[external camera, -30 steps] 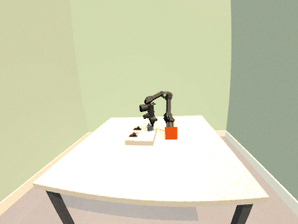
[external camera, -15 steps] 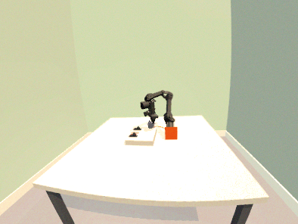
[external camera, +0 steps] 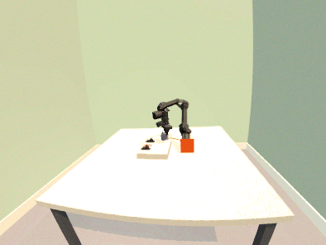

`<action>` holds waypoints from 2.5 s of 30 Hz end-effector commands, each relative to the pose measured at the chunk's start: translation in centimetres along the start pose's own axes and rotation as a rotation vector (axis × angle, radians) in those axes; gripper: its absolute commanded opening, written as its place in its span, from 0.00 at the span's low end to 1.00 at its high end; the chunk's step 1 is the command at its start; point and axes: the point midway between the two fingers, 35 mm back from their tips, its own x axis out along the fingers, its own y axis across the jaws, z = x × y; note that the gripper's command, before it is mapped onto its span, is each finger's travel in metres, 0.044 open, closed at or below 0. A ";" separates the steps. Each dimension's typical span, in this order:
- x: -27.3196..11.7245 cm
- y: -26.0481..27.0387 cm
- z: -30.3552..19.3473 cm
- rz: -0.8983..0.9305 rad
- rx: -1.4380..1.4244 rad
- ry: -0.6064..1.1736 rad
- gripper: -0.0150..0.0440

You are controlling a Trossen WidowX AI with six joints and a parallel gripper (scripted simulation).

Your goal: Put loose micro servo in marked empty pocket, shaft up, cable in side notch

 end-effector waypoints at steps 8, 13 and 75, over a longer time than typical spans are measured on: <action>-0.4 -1.6 4.9 -0.003 0.009 -0.018 0.25; -0.4 -1.8 5.6 -0.003 0.009 -0.018 0.25; -0.4 3.6 8.1 -0.014 -1.360 -0.016 0.25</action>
